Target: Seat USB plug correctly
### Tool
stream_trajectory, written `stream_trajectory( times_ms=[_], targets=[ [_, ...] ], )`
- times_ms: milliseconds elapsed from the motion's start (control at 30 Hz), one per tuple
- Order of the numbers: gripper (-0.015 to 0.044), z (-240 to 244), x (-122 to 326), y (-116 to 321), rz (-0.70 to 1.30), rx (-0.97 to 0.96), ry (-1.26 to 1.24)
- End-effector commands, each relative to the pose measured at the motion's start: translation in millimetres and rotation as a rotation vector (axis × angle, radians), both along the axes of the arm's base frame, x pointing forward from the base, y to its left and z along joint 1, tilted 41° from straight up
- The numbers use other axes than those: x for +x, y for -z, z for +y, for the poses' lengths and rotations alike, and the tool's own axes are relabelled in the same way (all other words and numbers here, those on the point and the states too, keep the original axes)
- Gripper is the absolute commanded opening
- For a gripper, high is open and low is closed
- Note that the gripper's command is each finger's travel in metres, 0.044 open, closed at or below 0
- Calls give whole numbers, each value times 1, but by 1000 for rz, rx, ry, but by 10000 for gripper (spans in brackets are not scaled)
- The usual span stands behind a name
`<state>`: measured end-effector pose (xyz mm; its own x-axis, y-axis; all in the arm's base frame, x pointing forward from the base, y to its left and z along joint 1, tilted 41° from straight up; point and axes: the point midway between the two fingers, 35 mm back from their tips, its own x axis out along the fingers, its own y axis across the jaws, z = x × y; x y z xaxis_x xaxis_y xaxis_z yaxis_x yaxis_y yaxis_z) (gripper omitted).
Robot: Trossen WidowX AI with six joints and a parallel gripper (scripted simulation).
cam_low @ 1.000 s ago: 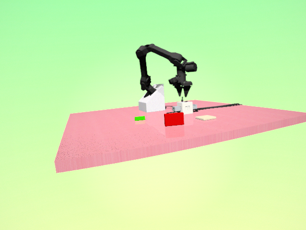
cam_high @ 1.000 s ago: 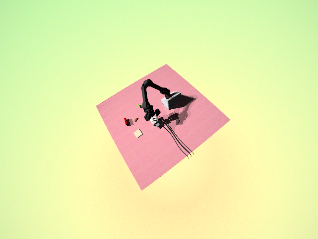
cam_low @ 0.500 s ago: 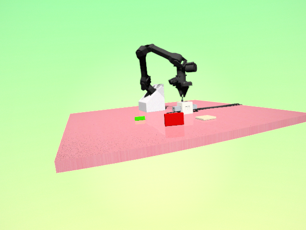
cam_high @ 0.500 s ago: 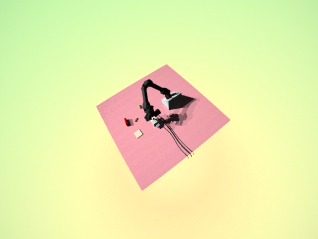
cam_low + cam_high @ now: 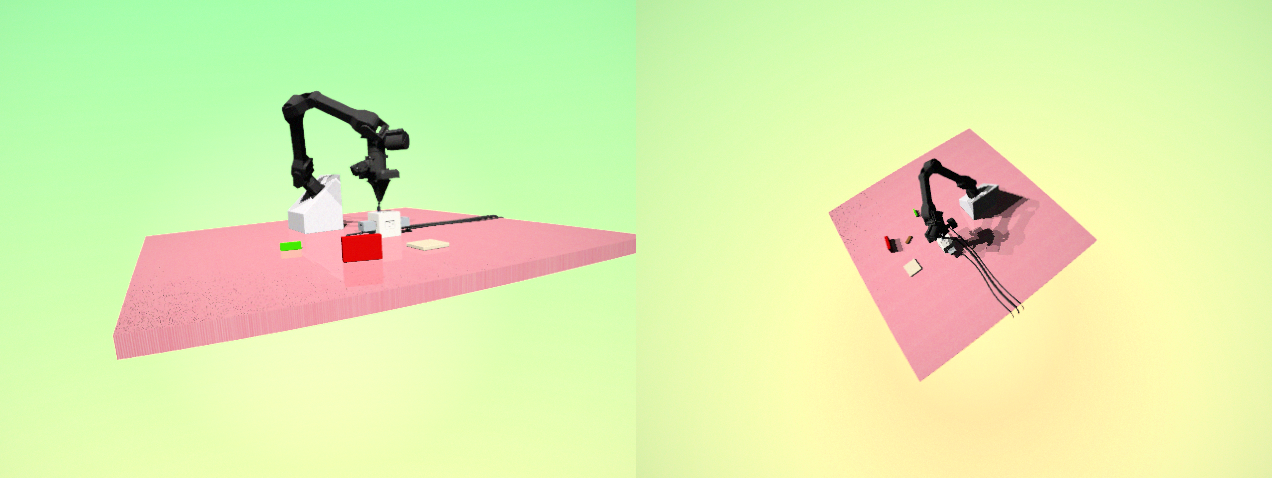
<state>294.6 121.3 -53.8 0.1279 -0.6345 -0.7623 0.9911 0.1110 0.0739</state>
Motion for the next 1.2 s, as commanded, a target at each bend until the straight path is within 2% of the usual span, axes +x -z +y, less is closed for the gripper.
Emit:
stream_trajectory(
  times_ms=[0,1167],
  targets=[
    [0,0,0,0,0,0,0],
    [0,12,-2,-14,0,1,0]
  ],
)
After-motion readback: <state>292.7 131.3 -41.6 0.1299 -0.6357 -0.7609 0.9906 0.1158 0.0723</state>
